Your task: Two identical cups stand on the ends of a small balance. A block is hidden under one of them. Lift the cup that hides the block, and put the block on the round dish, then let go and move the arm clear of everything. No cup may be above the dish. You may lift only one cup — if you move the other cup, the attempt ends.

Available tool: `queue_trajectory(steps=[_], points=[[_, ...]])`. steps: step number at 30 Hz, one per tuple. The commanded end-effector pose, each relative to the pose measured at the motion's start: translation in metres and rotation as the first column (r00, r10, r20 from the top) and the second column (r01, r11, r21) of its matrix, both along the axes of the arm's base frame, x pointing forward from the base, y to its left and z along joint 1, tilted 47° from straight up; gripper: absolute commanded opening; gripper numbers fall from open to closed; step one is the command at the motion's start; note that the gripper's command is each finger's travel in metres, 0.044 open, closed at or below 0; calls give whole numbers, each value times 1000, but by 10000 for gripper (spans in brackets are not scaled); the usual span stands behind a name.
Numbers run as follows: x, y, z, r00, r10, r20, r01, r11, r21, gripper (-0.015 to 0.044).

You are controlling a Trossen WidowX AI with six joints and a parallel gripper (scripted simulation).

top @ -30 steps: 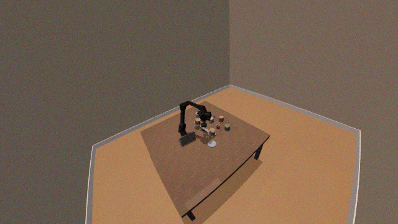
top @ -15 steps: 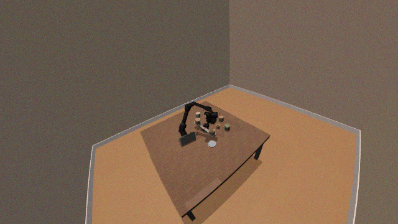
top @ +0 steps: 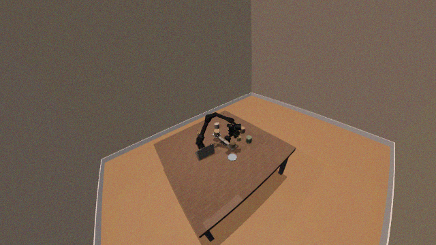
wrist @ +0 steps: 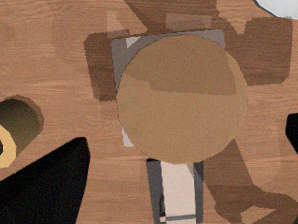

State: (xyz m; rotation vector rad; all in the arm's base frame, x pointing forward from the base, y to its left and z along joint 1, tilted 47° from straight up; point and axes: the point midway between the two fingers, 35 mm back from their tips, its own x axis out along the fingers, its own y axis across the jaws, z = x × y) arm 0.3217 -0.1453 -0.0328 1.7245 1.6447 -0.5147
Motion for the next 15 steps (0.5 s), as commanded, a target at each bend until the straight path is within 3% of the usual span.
queue_trajectory(steps=[1,15], points=[[0,7,-7,1000,1,-10,-1,1000,6,440],[4,21,-21,1000,0,-10,0,1000,6,440]])
